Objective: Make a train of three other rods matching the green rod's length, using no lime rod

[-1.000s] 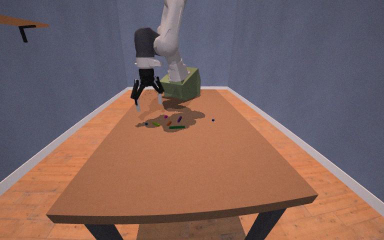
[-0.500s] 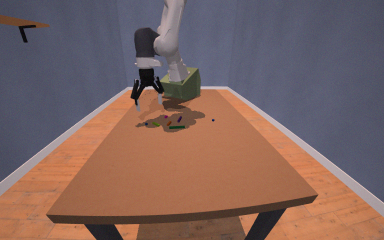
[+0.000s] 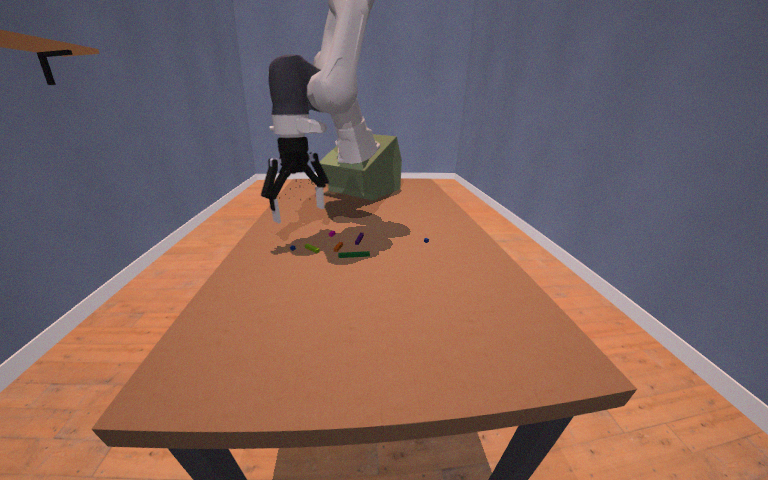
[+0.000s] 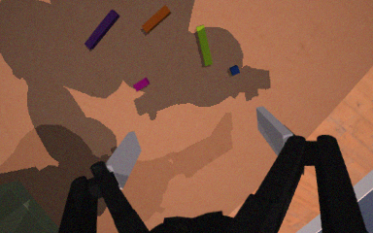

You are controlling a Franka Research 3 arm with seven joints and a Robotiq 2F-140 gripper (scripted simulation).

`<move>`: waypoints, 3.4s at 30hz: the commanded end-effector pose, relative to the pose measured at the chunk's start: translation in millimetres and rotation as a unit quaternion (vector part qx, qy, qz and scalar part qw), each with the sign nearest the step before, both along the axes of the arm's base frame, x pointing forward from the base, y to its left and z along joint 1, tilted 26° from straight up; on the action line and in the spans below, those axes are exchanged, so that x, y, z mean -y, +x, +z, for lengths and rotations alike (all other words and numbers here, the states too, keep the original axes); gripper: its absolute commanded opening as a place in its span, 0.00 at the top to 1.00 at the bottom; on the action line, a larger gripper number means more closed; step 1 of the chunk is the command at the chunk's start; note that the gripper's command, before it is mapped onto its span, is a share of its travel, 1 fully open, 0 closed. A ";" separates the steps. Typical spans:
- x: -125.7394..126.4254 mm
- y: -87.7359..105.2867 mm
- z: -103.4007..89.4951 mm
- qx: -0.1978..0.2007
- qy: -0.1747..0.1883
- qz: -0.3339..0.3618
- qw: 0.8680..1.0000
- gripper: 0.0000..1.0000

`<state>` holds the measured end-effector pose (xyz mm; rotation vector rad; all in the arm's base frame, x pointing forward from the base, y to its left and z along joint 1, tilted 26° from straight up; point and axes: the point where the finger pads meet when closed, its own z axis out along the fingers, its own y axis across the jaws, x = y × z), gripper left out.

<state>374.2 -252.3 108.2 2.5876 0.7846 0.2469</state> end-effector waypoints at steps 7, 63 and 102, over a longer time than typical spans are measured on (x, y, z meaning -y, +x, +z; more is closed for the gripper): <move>-0.1 0.3 -0.2 0.000 0.001 -0.001 1.000 0.00; -18.0 30.8 12.5 -0.149 -0.124 0.432 0.881 0.00; -32.1 47.3 18.0 -0.240 -0.211 0.699 0.639 0.00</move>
